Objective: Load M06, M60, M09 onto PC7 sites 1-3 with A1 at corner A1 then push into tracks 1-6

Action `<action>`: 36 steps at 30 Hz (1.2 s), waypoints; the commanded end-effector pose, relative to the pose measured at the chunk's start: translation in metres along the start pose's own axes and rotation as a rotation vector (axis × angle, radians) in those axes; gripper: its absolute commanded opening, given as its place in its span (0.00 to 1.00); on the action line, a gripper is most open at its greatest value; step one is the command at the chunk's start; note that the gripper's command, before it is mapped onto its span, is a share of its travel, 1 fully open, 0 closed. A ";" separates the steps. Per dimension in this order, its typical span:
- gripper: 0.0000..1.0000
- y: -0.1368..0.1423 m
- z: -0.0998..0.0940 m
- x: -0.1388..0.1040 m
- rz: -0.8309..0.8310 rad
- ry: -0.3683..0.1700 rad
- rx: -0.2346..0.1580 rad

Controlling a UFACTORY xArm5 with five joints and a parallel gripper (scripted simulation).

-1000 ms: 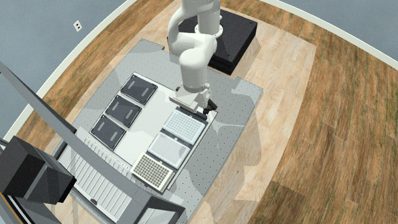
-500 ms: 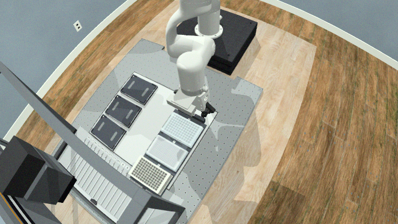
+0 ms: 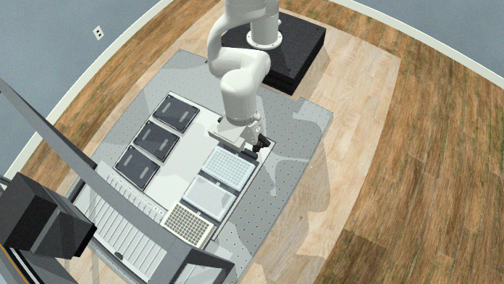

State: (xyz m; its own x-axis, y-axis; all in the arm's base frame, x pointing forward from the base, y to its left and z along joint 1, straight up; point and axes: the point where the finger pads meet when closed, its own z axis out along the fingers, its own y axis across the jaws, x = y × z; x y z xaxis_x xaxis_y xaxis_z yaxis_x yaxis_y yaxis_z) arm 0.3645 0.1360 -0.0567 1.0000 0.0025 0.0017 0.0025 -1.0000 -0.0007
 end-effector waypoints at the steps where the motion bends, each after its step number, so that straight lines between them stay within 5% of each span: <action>1: 0.81 0.000 -0.001 0.006 0.000 0.002 0.006; 36: 0.81 0.000 -0.001 0.037 0.000 0.002 0.006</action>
State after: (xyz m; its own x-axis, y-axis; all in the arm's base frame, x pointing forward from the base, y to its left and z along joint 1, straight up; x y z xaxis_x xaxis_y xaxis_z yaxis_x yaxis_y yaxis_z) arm 0.3965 0.1361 -0.0566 1.0000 0.0021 0.0018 0.0021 -1.0000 -0.0006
